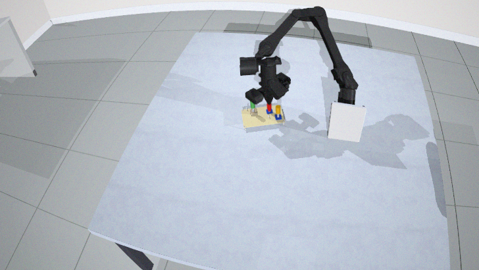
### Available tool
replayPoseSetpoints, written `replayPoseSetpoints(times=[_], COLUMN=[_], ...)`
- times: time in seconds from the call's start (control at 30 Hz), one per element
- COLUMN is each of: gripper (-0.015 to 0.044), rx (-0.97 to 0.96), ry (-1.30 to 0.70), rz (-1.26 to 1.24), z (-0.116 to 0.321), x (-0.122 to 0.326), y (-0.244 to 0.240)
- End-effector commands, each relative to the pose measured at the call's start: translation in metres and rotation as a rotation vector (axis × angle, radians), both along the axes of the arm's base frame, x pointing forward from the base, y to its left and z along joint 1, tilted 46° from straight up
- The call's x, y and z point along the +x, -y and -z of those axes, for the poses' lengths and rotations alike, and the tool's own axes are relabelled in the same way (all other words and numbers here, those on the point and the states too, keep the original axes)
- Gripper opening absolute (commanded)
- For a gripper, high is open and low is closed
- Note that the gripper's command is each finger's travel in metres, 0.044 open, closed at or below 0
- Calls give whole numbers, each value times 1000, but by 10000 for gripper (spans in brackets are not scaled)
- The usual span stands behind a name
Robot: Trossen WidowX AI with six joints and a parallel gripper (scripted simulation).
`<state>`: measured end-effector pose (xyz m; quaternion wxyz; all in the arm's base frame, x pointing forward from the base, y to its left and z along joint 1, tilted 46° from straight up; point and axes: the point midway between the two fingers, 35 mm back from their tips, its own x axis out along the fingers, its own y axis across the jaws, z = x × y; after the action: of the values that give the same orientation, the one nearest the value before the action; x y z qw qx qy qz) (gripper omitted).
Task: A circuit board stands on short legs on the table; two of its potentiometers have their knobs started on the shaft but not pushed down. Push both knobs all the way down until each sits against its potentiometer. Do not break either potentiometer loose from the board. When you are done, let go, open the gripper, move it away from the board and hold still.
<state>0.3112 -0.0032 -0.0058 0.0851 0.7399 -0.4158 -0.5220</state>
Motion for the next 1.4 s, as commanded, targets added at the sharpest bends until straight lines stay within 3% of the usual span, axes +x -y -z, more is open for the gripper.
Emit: replayPoseSetpoints(times=[0.0, 1.37], gripper=[0, 0], rx=[-5, -4], ry=[4, 4], rz=[30, 30], z=[8, 5], x=[3, 3], y=[12, 8])
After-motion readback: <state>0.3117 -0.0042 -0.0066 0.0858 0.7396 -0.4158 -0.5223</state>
